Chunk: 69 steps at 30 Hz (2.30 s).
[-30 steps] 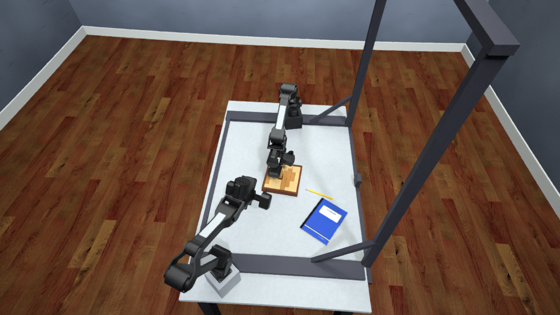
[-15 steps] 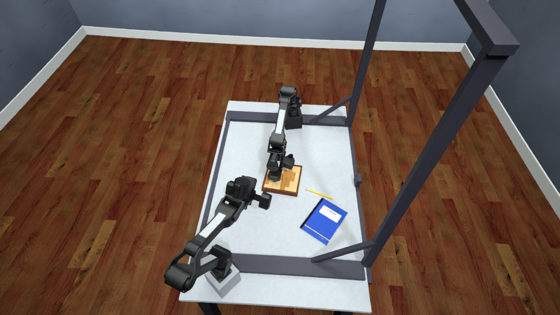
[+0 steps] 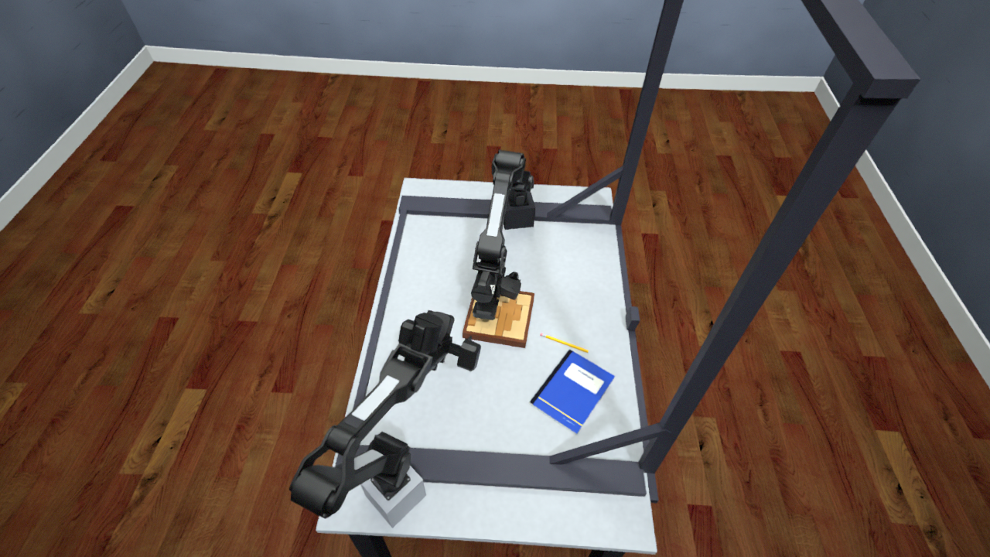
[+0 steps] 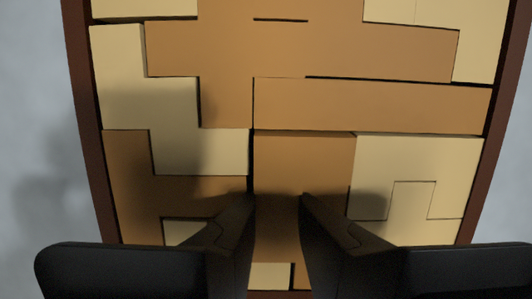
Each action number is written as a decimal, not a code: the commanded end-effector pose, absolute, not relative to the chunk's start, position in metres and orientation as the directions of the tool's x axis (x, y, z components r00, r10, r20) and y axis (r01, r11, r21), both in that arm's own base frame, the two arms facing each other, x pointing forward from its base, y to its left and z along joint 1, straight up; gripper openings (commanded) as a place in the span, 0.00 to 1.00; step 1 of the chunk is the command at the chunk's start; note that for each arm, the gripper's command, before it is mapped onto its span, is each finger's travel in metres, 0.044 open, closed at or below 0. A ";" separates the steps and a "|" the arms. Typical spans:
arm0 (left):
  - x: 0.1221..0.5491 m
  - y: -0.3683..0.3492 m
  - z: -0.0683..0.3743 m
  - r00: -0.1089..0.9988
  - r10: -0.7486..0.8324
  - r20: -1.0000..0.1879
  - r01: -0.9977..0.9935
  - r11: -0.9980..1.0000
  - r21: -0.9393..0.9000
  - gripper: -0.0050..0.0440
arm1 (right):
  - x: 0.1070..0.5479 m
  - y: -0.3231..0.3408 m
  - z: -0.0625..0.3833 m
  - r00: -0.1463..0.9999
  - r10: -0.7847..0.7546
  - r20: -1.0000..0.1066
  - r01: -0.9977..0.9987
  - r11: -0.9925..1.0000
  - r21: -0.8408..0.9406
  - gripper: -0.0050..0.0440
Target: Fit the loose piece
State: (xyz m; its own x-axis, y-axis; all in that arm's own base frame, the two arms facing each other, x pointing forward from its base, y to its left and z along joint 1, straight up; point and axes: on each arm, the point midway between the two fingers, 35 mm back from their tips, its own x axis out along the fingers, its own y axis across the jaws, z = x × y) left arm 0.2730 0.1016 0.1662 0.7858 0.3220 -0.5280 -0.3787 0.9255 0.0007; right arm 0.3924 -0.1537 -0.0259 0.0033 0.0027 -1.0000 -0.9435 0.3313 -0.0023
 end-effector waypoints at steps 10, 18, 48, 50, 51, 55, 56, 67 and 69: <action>0.274 0.102 0.173 0.795 0.323 -0.513 -0.377 0.926 -0.001 1.00 | 0.398 -0.156 -0.015 0.015 -0.002 -1.000 -0.941 0.337 -0.014 0.00; 0.274 0.102 0.173 0.795 0.323 -0.513 -0.377 0.926 -0.001 1.00 | 0.397 -0.155 -0.016 0.014 -0.001 -1.000 -0.942 0.335 -0.013 0.20; 0.285 0.092 0.197 0.849 0.296 -0.438 -0.331 0.944 -0.003 1.00 | 0.403 -0.151 0.003 0.075 -0.035 -0.997 -0.930 0.359 -0.082 0.92; 0.295 0.080 0.217 0.895 0.260 -0.363 -0.281 0.960 -0.005 1.00 | 0.408 -0.146 0.017 0.132 -0.054 -0.990 -0.906 0.398 -0.143 0.92; 0.301 0.071 0.231 0.921 0.233 -0.312 -0.247 0.969 -0.006 1.00 | 0.411 -0.142 0.027 0.172 -0.067 -0.983 -0.886 0.425 -0.184 0.92; 0.313 0.044 0.272 0.976 0.147 -0.161 -0.150 0.989 -0.004 1.00 | 0.419 -0.130 0.059 0.305 -0.102 -0.947 -0.800 0.512 -0.312 0.92; 0.314 0.038 0.281 0.984 0.126 -0.125 -0.128 0.992 -0.004 1.00 | 0.421 -0.126 0.068 0.340 -0.109 -0.934 -0.772 0.534 -0.343 0.92; 0.314 0.003 0.331 0.998 0.011 0.062 -0.011 1.000 0.003 1.00 | 0.422 -0.092 0.142 0.613 -0.140 -0.778 -0.490 0.705 -0.513 0.92; 0.314 0.000 0.335 0.997 0.002 0.076 -0.002 1.000 0.004 1.00 | 0.420 -0.083 0.161 0.677 -0.140 -0.723 -0.409 0.745 -0.527 0.92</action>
